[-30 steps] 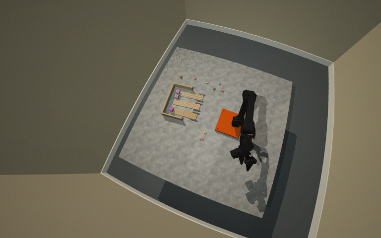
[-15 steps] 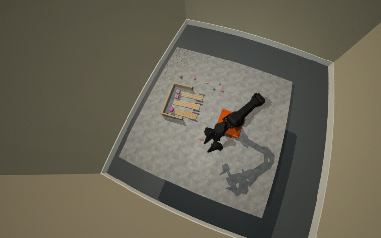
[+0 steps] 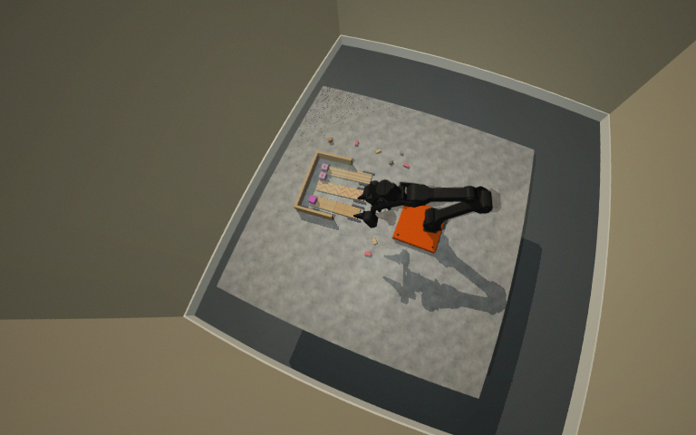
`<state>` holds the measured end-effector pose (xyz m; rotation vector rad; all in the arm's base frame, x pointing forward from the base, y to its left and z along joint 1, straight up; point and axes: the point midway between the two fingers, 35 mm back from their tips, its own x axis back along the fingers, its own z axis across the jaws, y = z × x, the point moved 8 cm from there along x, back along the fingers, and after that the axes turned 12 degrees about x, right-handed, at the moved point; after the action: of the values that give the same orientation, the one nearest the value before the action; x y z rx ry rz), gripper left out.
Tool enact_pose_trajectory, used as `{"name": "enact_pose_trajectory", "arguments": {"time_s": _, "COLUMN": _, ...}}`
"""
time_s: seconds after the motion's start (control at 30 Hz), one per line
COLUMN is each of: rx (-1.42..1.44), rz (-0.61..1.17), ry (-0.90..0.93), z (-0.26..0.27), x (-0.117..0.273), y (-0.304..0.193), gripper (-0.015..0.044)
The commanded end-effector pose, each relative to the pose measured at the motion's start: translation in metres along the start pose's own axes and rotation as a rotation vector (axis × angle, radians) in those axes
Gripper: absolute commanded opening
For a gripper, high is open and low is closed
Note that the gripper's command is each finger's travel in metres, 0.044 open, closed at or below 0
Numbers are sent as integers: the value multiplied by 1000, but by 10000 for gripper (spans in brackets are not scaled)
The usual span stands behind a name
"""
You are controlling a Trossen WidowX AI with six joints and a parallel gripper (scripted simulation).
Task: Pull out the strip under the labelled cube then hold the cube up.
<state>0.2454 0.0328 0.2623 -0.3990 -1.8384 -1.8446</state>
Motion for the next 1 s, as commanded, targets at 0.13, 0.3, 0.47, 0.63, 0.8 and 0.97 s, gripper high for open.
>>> {"name": "enact_pose_trajectory", "arguments": {"time_s": 0.13, "rx": 46, "rz": 53, "ry": -326, "z": -83, "x": 10, "y": -20, "gripper": 400}}
{"name": "enact_pose_trajectory", "arguments": {"time_s": 0.3, "rx": 46, "rz": 55, "ry": -333, "z": -85, "x": 11, "y": -21, "gripper": 400}}
{"name": "enact_pose_trajectory", "arguments": {"time_s": 0.47, "rx": 46, "rz": 55, "ry": -333, "z": -85, "x": 11, "y": -21, "gripper": 400}}
{"name": "enact_pose_trajectory", "arguments": {"time_s": 0.63, "rx": 46, "rz": 55, "ry": -333, "z": -85, "x": 11, "y": -21, "gripper": 400}}
{"name": "enact_pose_trajectory", "arguments": {"time_s": 0.8, "rx": 50, "rz": 85, "ry": -334, "z": -89, "x": 8, "y": -18, "gripper": 347}}
{"name": "enact_pose_trajectory", "arguments": {"time_s": 0.97, "rx": 70, "rz": 305, "ry": -327, "z": -119, "x": -14, "y": -4, "gripper": 216}}
